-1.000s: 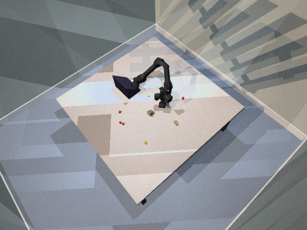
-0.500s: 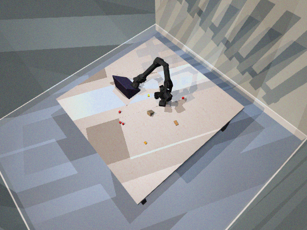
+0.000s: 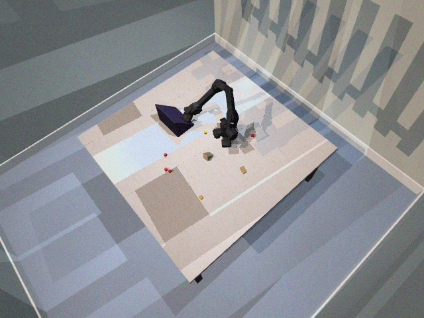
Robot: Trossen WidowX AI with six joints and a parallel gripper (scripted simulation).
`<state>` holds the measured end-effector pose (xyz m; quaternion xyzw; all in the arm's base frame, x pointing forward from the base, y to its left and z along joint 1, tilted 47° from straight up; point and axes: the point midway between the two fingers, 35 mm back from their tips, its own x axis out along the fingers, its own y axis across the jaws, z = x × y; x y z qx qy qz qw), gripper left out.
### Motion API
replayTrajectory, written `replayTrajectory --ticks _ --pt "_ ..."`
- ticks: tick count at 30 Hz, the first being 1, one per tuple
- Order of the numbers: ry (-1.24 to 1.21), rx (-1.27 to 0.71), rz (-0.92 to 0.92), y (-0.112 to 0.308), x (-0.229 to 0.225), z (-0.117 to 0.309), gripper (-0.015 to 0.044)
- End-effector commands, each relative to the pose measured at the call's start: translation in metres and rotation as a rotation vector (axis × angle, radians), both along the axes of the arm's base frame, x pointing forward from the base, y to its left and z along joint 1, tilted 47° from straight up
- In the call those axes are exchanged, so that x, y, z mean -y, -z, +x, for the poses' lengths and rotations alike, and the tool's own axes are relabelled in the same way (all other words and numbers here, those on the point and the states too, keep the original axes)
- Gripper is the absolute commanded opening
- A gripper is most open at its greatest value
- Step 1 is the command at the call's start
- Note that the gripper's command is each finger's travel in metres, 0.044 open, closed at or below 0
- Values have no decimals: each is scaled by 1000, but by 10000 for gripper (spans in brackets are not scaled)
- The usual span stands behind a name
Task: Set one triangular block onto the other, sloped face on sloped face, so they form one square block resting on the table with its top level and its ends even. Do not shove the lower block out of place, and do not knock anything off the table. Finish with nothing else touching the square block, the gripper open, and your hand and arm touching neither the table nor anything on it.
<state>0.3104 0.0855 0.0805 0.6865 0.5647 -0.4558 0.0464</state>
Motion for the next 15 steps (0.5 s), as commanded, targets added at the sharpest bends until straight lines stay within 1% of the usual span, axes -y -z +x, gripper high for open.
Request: replayTrajectory --ticks 1,6,15 --pt "-90 98 6 0 0 0 0" --pt "-199 216 15 0 0 0 0" --pt "-339 367 25 0 0 0 0"
